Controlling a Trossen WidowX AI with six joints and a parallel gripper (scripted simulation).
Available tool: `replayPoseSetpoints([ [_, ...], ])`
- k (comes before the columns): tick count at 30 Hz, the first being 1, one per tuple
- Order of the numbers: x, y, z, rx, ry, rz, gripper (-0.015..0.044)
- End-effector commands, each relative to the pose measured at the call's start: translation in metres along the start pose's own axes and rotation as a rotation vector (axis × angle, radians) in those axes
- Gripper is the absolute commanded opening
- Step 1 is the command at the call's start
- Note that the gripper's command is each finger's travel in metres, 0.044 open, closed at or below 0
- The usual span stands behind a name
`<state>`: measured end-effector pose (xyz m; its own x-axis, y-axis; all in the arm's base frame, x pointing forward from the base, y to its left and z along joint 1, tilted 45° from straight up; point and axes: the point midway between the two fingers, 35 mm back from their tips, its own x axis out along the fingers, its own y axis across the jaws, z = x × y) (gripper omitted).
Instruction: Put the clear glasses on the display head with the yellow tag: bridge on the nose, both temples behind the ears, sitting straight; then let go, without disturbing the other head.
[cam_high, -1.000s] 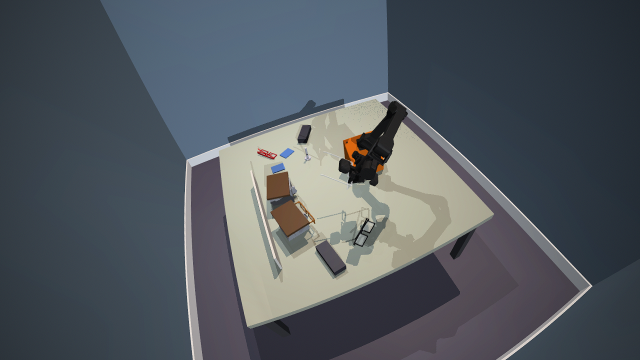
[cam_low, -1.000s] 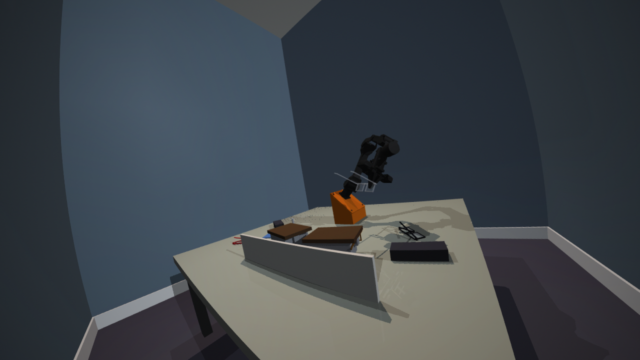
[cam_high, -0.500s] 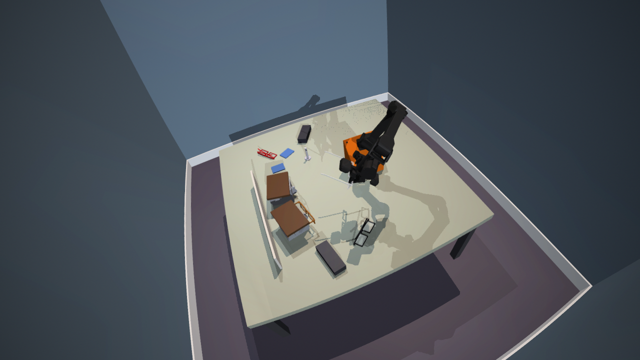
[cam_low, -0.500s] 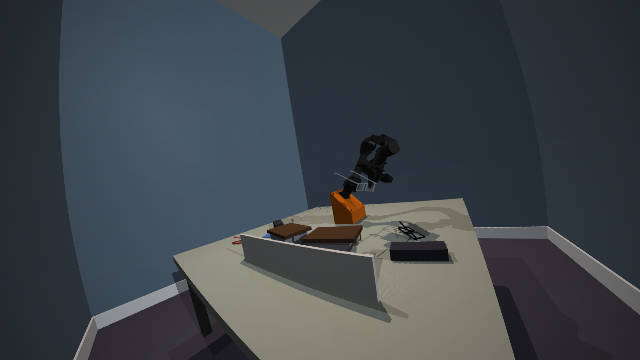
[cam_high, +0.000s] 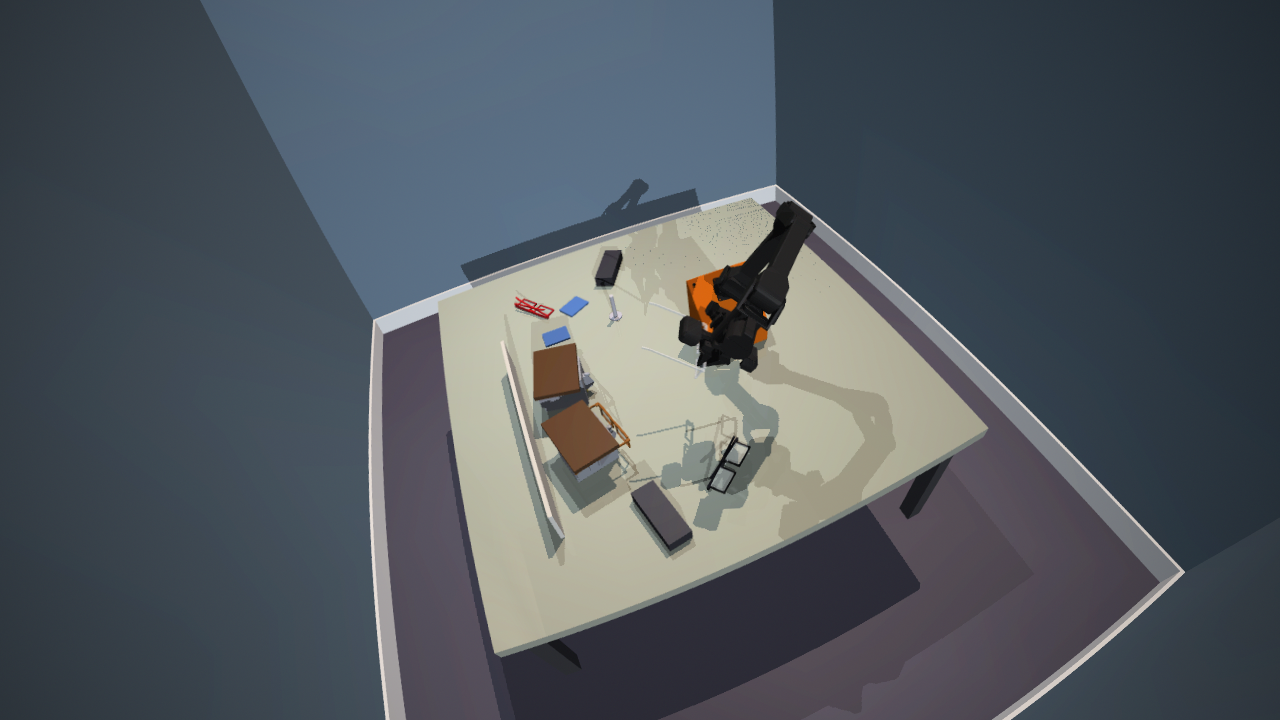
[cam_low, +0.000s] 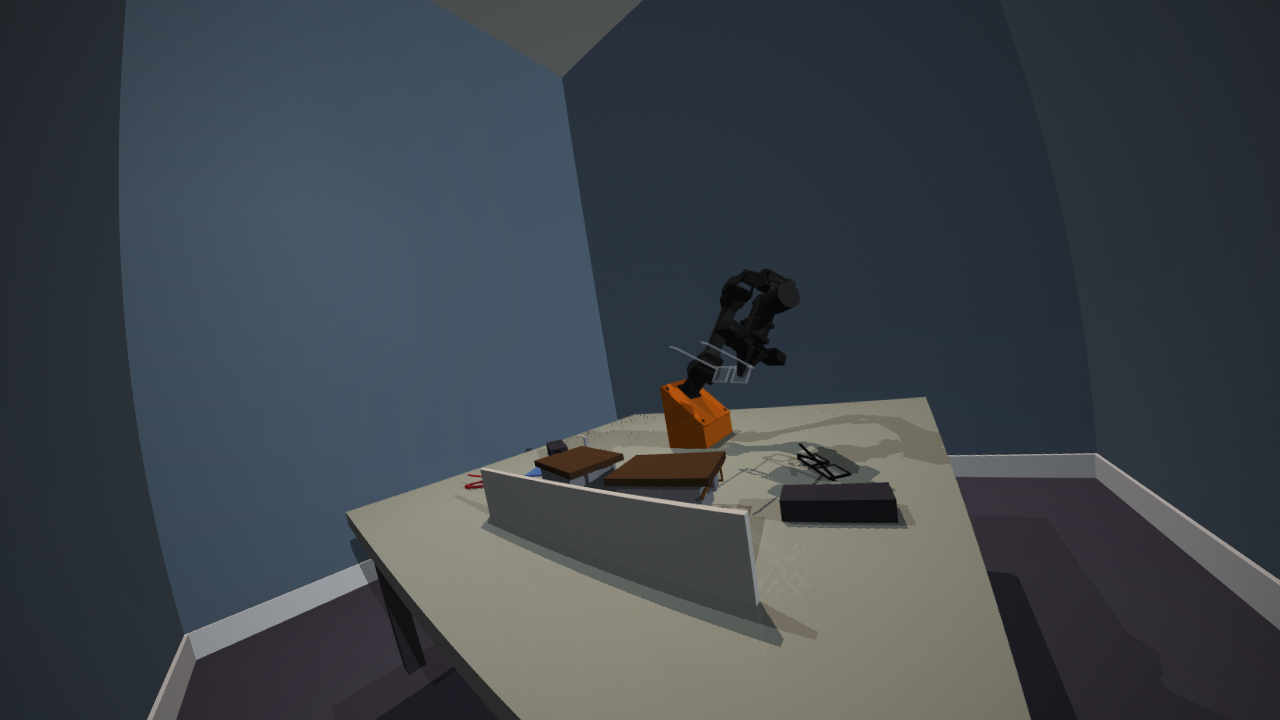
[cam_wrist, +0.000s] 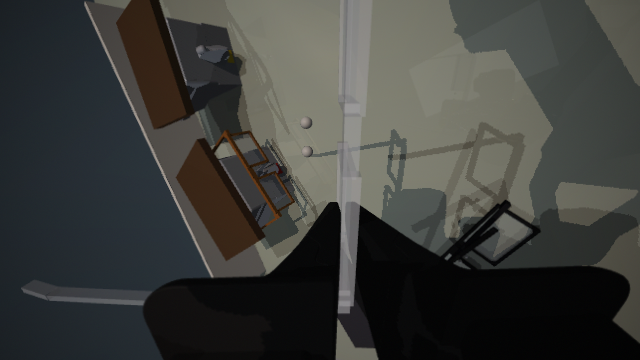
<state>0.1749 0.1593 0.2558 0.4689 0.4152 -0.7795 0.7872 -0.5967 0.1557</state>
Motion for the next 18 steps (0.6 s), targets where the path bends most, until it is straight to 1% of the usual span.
replayPoseSetpoints([
  [1, 0.000, 0.000, -0.001, -0.005, 0.003, -0.001, 0.0000],
  [7, 0.008, 0.002, 0.001, -0.029, -0.021, -0.019, 0.0000],
  [18, 0.061, 0.018, 0.019, -0.157, -0.133, -0.174, 0.0000],
])
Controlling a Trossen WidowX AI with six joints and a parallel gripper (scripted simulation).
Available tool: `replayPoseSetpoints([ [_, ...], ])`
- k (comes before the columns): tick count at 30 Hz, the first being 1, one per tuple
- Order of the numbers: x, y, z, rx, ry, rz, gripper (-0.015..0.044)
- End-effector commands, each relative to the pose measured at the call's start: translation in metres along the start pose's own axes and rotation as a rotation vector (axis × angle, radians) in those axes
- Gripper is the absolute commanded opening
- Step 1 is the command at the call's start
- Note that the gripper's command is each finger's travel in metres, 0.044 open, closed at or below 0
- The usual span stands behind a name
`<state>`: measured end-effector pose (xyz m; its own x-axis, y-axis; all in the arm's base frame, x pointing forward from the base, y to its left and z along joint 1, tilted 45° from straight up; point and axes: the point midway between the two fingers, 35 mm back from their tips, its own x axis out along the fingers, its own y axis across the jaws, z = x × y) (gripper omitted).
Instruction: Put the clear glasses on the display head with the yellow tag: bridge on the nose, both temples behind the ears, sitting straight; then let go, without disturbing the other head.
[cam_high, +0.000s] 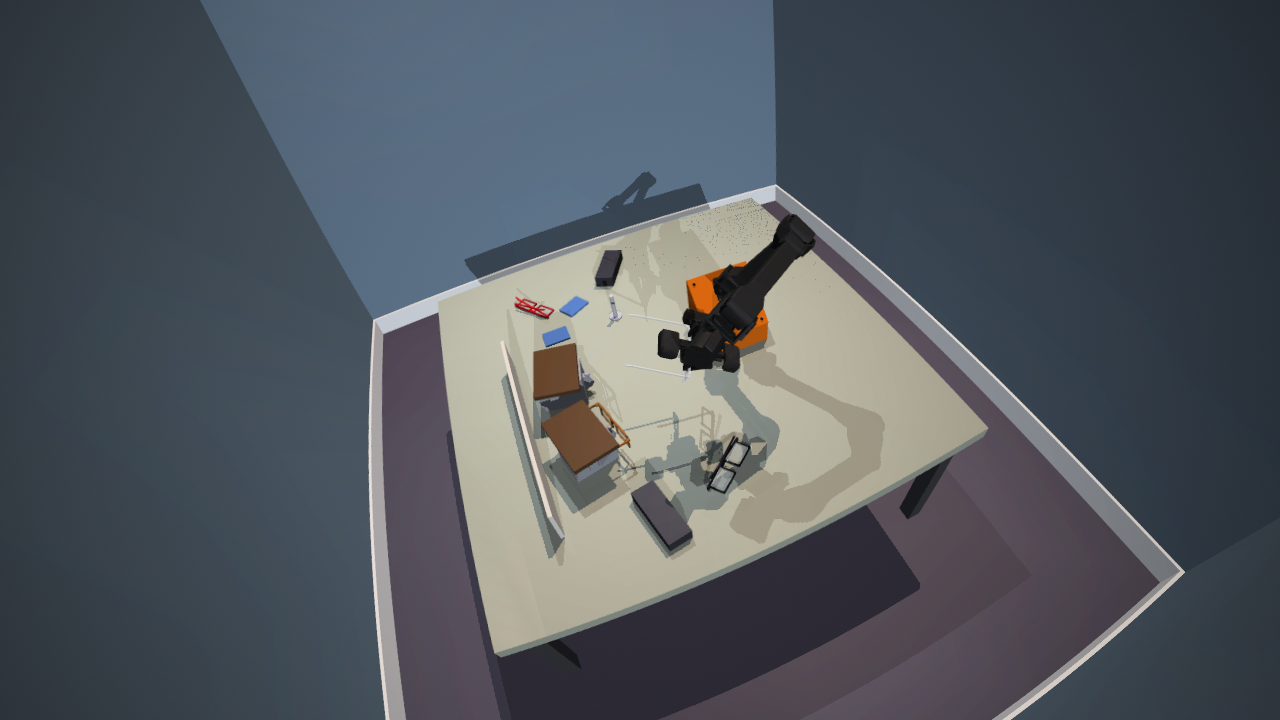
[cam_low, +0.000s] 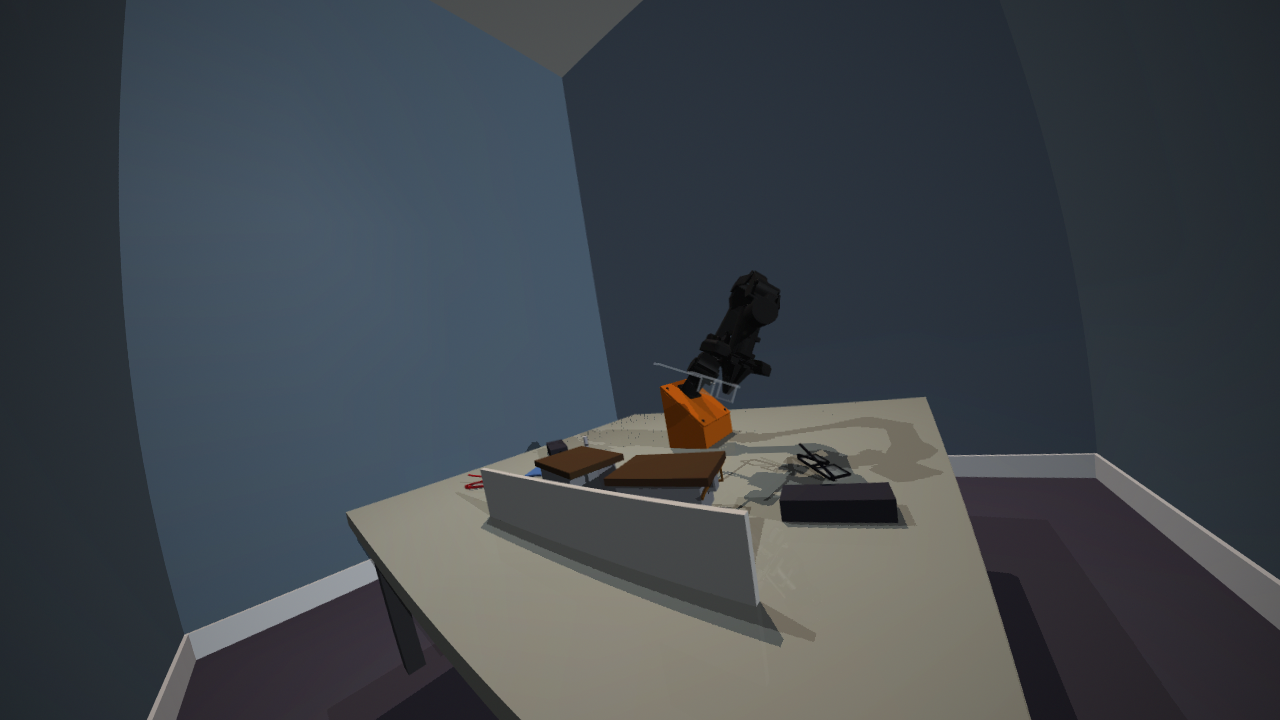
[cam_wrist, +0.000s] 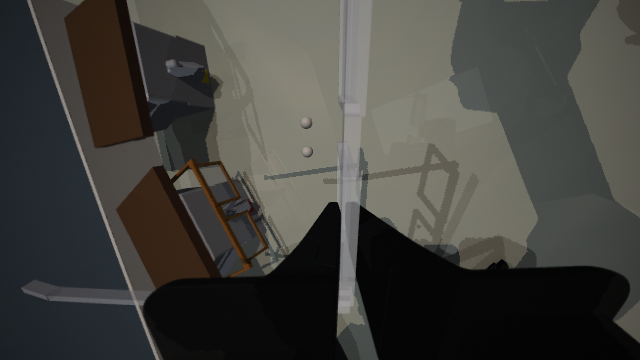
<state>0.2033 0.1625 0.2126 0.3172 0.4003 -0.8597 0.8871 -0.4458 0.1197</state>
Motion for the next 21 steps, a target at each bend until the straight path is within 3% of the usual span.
replayPoseSetpoints([
  [1, 0.017, 0.007, 0.008, -0.038, -0.025, -0.058, 0.0000],
  [21, 0.088, 0.047, 0.061, -0.155, 0.061, -0.361, 0.0000],
])
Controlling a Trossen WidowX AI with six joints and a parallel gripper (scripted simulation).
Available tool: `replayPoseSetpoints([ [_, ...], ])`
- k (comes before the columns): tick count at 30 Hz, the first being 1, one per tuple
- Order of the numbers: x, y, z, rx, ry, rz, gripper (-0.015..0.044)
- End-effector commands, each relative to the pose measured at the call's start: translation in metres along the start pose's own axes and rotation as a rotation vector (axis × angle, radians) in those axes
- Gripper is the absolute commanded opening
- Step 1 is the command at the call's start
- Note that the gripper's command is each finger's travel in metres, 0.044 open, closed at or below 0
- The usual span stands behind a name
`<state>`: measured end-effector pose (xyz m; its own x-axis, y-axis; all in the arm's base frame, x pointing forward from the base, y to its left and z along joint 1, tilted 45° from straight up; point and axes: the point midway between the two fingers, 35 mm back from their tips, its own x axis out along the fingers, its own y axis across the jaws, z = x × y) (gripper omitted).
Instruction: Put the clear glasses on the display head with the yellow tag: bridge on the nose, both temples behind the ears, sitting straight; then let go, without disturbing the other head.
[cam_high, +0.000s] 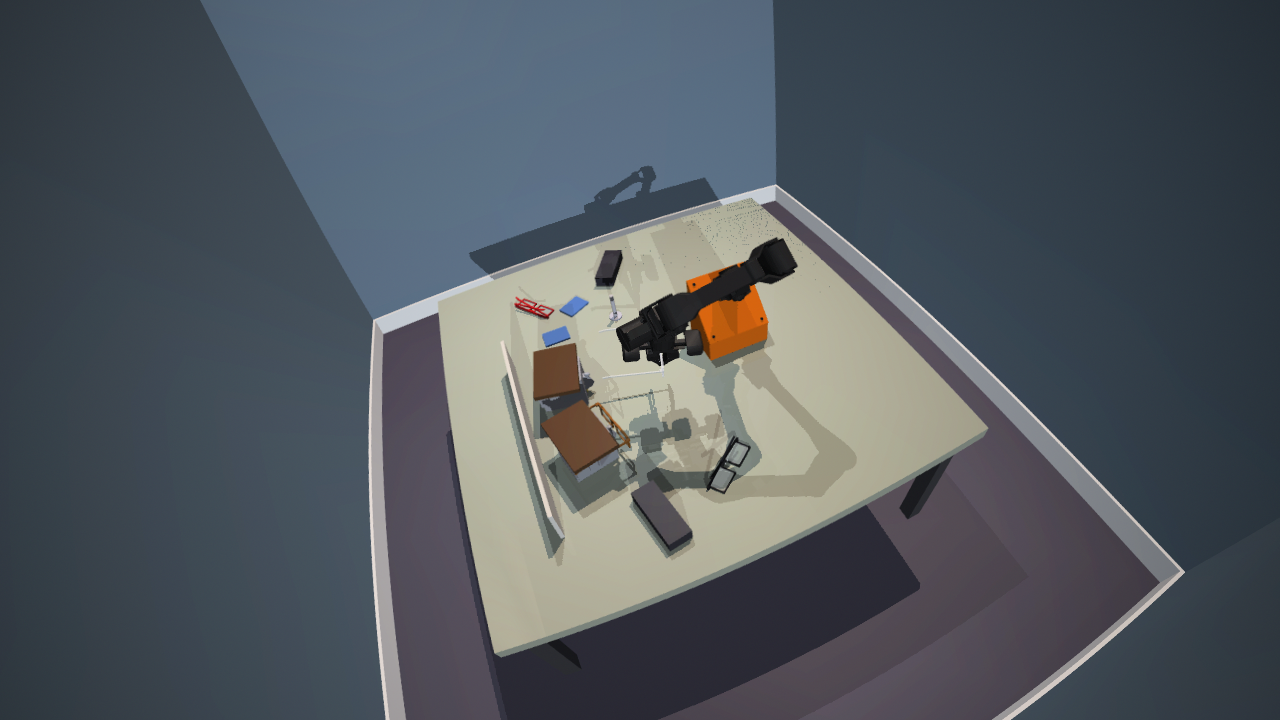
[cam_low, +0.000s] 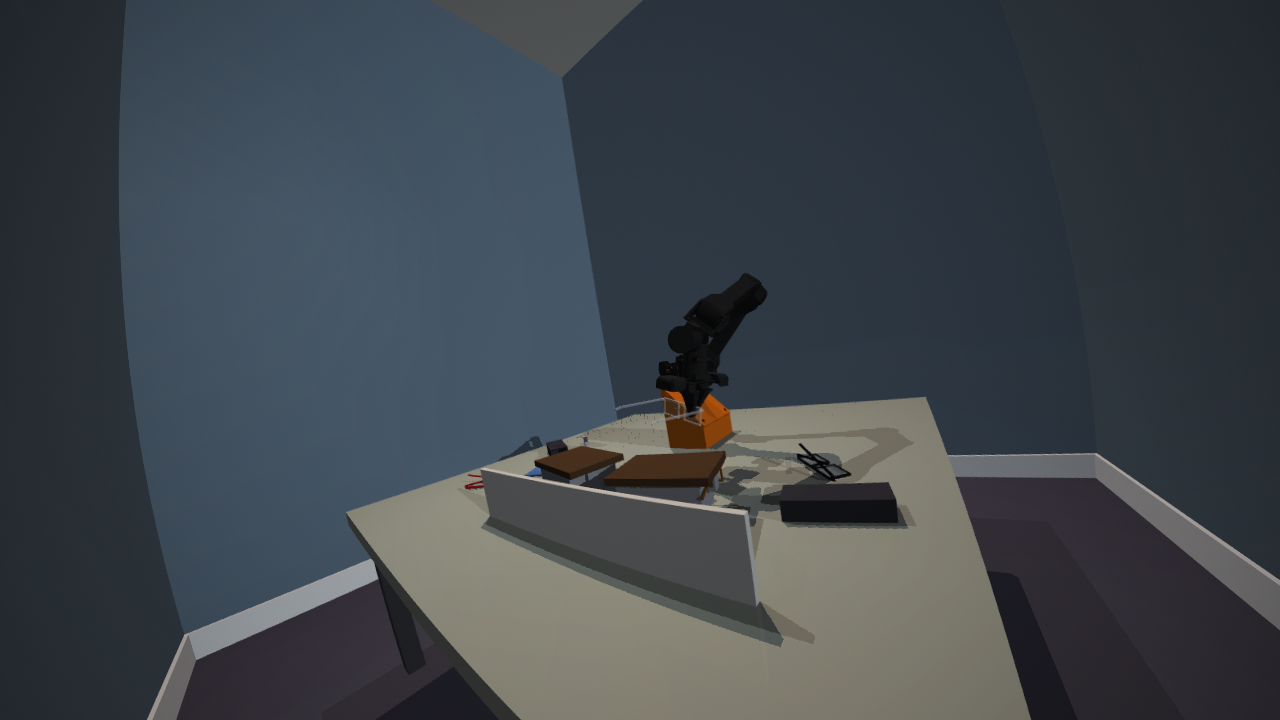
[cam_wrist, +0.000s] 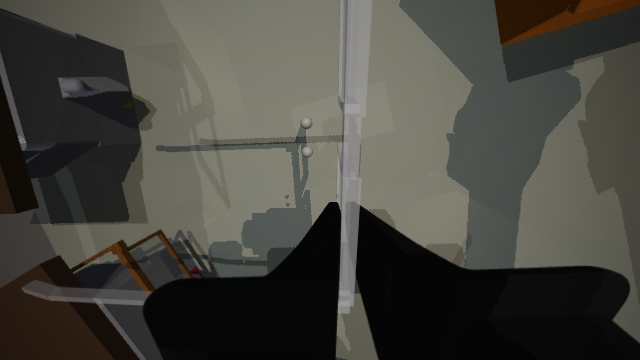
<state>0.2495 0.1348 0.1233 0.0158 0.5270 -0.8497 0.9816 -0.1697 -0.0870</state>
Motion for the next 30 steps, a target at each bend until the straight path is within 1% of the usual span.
replayPoseSetpoints([
  [1, 0.008, 0.007, 0.014, -0.016, 0.046, -0.042, 0.0000],
  [11, 0.022, 0.025, 0.047, -0.053, 0.202, -0.099, 0.0000],
  [16, 0.025, 0.025, 0.046, -0.052, 0.213, -0.085, 0.0000],
  [24, 0.033, 0.024, 0.045, -0.042, 0.226, -0.008, 0.0000],
  [30, 0.042, 0.022, 0.042, -0.047, 0.205, -0.033, 0.0000],
])
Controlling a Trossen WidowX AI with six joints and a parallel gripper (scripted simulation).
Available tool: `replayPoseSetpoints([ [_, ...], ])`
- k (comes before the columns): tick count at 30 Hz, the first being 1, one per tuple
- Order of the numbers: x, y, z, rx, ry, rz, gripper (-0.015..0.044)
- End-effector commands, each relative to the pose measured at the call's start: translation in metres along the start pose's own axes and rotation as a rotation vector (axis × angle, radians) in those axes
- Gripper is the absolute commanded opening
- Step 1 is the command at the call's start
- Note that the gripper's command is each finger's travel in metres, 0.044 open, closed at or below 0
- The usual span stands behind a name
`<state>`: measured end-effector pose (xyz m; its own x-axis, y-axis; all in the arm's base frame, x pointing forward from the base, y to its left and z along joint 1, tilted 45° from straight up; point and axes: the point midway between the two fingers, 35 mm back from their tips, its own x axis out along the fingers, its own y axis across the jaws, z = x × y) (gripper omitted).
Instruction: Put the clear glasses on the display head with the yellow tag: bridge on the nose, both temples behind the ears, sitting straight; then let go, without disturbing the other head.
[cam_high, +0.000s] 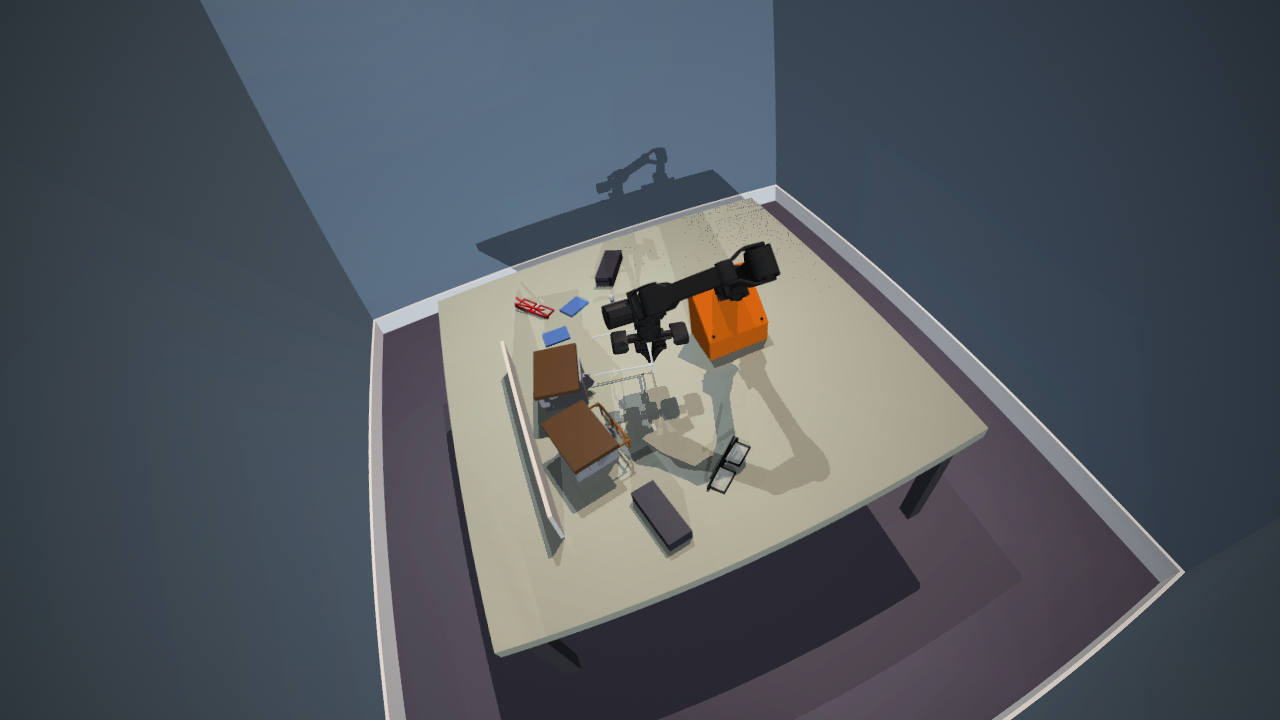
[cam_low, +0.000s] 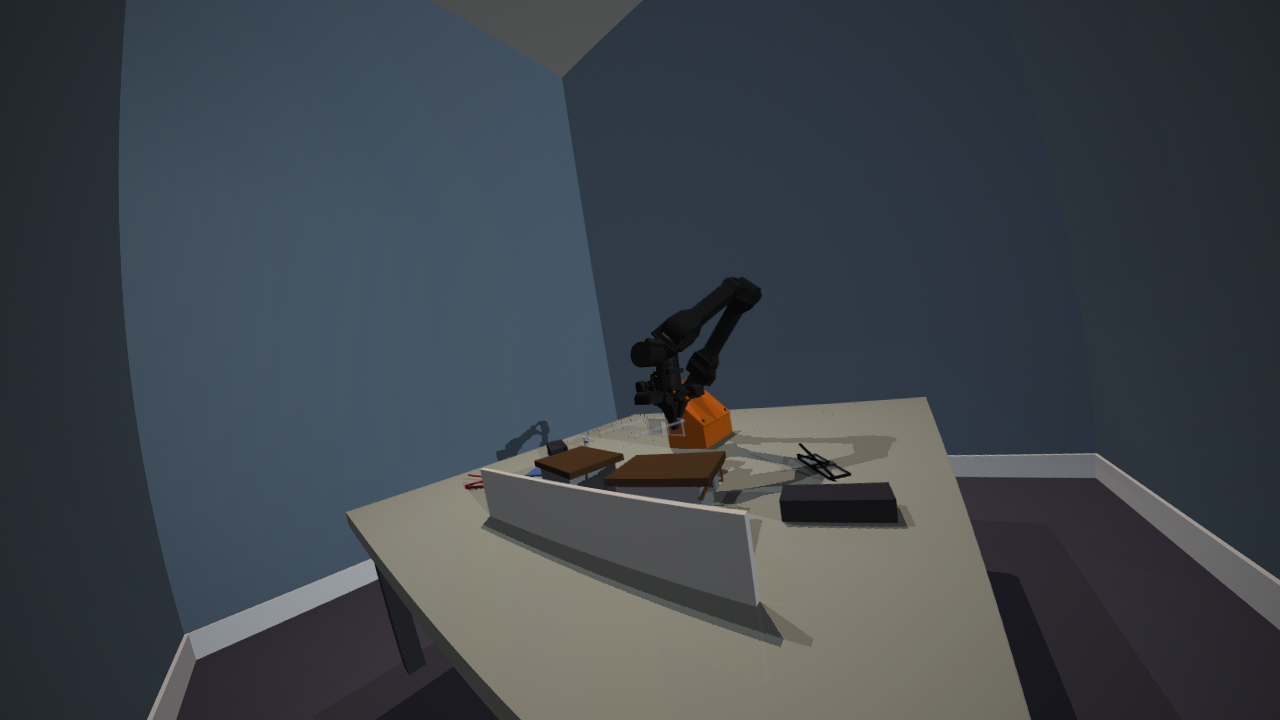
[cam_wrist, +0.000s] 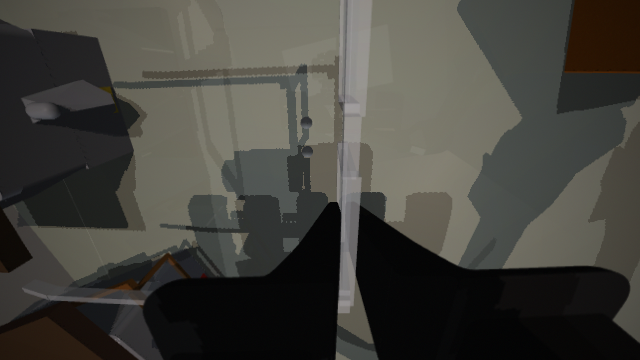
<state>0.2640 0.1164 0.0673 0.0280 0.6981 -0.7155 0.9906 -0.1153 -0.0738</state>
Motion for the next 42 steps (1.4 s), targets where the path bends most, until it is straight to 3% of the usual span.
replayPoseSetpoints([
  [1, 0.005, -0.001, 0.000, 0.006, -0.014, -0.015, 0.0000],
  [42, 0.040, 0.008, 0.002, 0.006, -0.011, -0.014, 0.0000],
])
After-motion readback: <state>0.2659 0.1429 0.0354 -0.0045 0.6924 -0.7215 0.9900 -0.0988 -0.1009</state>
